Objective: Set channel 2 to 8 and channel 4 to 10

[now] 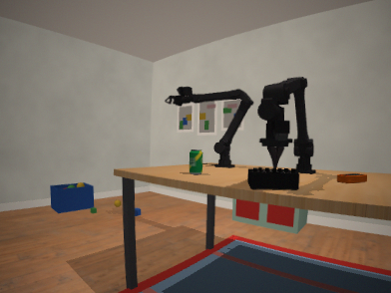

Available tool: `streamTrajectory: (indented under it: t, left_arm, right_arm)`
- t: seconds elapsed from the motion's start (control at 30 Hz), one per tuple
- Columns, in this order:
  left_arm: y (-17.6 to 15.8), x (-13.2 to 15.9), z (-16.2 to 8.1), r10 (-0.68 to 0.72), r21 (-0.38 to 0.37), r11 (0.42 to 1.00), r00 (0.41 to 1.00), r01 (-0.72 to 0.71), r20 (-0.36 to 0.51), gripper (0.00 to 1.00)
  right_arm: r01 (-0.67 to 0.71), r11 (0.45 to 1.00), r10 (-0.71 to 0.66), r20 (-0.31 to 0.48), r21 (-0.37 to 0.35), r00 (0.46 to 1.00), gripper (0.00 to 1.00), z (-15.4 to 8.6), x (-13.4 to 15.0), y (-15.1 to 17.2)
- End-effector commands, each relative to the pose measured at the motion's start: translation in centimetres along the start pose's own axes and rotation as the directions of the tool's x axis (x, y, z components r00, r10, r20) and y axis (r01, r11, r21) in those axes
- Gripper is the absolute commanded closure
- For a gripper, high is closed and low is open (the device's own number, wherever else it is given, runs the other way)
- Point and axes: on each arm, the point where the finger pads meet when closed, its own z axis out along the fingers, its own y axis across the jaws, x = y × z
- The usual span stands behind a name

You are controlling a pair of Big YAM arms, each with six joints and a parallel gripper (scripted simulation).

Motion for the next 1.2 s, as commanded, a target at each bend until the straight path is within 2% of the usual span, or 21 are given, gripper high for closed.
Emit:
streamTrajectory:
  t: [0.0,1.17]
  left_arm:
    - [-0.45,-0.13,0.54,0.006,0.006,1.0,1.0,-0.006,0.009,1.0]
    - [-0.59,-0.4,0.09,0.006,0.013,1.0,1.0,-0.006,0.024,1.0]
  right_arm:
    - [-0.005,1.0,0.005,-0.008,-0.008,1.0,0.0,0.68,0.91,0.31]
    - [-0.005,1.0,0.005,-0.008,-0.008,1.0,0.0,0.68,0.91,0.31]
